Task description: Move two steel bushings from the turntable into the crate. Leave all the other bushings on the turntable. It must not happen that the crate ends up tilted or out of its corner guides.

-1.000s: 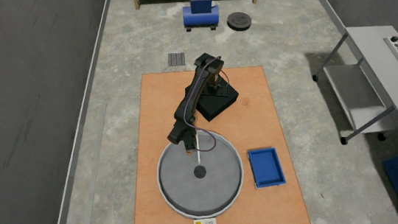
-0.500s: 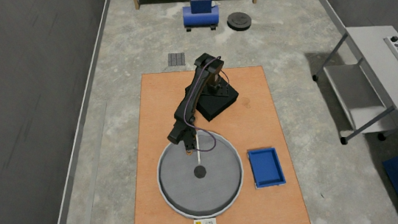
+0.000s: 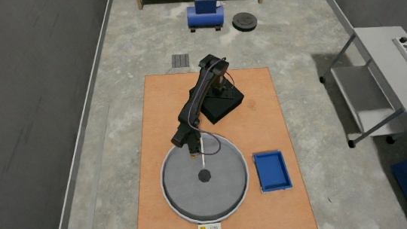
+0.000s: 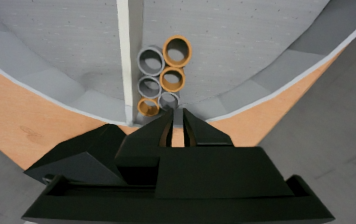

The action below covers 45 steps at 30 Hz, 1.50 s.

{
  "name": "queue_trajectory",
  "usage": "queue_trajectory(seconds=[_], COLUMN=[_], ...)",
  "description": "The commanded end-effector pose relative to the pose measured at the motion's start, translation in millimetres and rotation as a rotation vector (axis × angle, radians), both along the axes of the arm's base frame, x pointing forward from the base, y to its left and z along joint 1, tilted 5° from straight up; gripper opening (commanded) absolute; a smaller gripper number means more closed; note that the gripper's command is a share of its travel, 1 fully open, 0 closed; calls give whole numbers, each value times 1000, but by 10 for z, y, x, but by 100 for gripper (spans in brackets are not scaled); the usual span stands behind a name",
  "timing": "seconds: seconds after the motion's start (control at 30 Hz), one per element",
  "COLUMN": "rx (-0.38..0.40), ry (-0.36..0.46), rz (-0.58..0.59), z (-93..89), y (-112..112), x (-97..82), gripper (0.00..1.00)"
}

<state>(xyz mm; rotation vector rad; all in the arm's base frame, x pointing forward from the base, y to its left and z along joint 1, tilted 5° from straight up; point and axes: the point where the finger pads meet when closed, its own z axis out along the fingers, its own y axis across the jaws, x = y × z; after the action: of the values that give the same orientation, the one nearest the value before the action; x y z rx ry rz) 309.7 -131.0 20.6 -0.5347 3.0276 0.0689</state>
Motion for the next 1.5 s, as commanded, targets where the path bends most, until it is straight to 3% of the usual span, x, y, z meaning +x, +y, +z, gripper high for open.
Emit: queue_trajectory(seconds=[0.0, 1.47], rx=[1, 1], ry=[-23, -23], rz=[-5, -4], z=[36, 19], y=[0, -8], x=[-22, -58], gripper=[13, 13])
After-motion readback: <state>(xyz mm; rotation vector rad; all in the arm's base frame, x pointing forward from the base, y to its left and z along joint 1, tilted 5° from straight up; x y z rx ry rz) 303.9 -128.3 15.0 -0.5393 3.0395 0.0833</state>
